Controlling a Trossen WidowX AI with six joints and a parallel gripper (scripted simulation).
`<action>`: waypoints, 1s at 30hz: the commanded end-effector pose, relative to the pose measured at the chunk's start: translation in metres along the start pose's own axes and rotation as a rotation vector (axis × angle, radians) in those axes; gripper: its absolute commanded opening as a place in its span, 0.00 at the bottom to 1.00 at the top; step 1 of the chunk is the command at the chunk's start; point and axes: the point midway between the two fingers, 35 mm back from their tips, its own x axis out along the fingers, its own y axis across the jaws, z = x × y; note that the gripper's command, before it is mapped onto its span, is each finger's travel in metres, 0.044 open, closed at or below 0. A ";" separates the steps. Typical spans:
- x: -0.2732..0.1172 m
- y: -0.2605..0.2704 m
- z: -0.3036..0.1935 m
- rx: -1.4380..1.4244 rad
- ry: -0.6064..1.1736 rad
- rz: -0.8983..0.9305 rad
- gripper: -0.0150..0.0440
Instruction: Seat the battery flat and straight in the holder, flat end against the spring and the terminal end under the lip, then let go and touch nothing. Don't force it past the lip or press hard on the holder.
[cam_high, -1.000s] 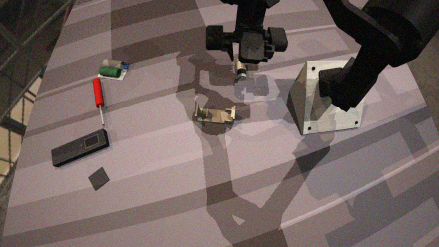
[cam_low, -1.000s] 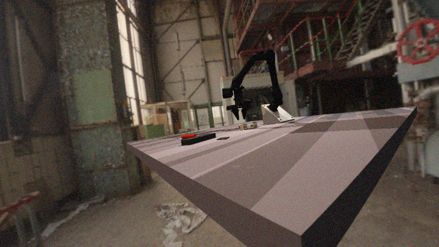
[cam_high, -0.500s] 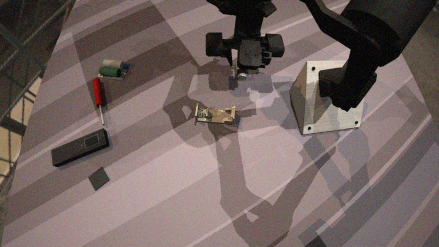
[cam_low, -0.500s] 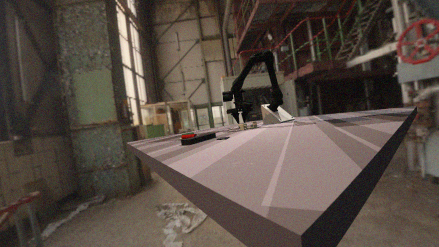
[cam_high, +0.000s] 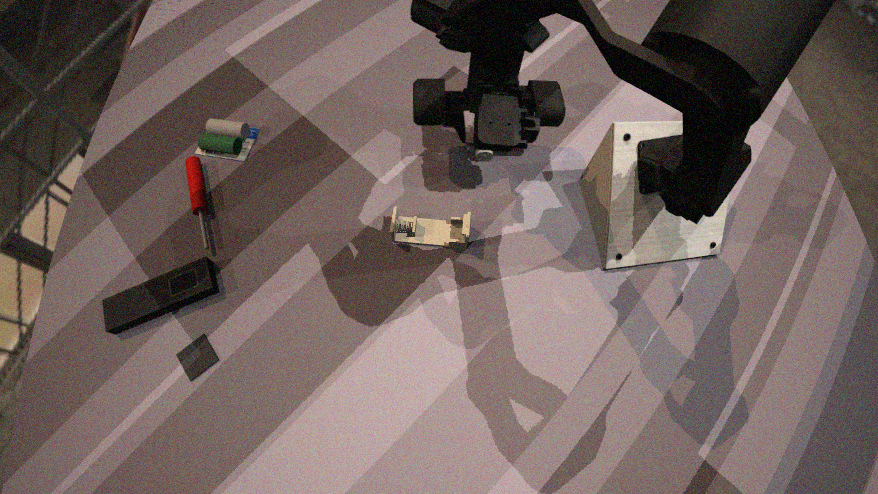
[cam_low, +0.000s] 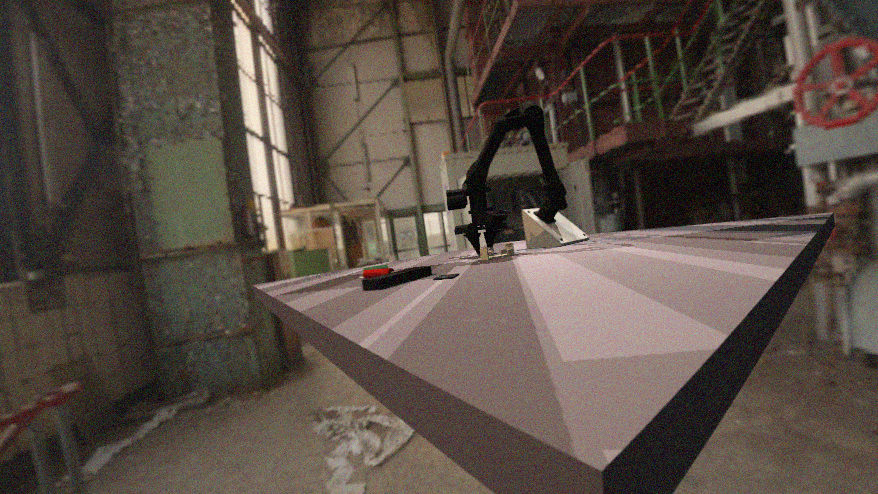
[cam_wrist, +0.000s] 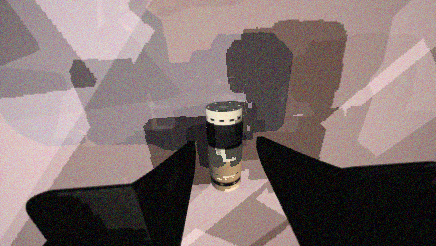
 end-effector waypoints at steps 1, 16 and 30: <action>0.004 0.002 0.001 0.007 -0.006 0.003 0.54; -0.013 -0.002 -0.001 0.023 0.001 -0.011 0.40; -0.050 -0.007 0.008 0.145 0.002 0.004 0.40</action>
